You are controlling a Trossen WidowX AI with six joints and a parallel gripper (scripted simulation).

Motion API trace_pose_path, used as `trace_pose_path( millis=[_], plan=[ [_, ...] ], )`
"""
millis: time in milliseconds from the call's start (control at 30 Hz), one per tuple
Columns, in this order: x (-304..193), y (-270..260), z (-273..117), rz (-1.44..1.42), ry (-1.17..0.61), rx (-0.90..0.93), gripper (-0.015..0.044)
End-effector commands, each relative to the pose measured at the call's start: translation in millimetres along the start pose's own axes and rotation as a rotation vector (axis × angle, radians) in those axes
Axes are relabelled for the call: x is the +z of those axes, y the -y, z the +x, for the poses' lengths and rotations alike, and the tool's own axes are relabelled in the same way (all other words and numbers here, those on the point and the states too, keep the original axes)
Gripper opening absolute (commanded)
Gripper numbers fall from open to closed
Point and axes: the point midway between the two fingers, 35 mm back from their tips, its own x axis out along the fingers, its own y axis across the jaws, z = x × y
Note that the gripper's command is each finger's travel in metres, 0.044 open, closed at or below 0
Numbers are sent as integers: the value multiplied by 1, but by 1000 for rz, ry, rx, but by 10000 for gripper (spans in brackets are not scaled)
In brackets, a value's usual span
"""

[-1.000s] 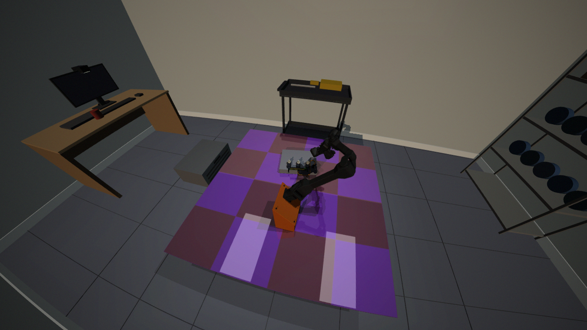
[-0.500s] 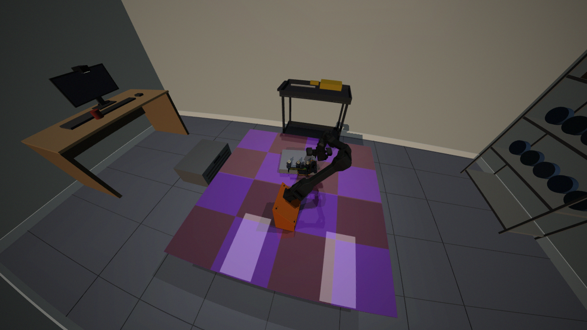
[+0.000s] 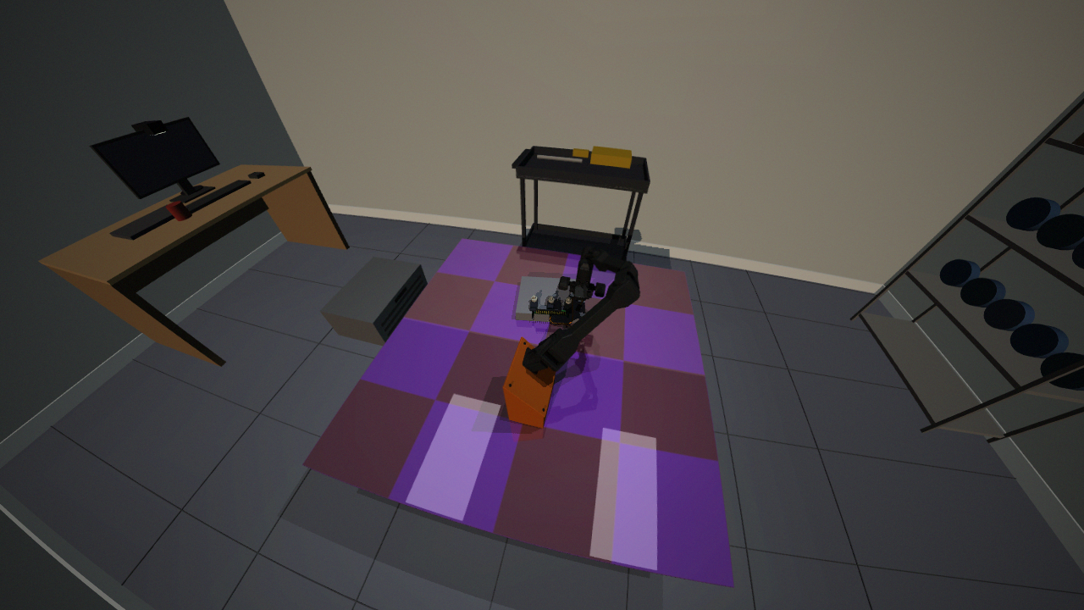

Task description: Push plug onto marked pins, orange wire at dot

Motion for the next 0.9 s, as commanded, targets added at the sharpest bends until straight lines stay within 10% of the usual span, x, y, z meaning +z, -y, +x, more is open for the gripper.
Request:
trace_pose_path(
  millis=[0,767,867],
  plan=[
    [-2,-2,0,26,3,12,115],
    [-4,-2,40,71,54,33,115],
    [-4,-2,40,71,54,33,36]
  ],
)
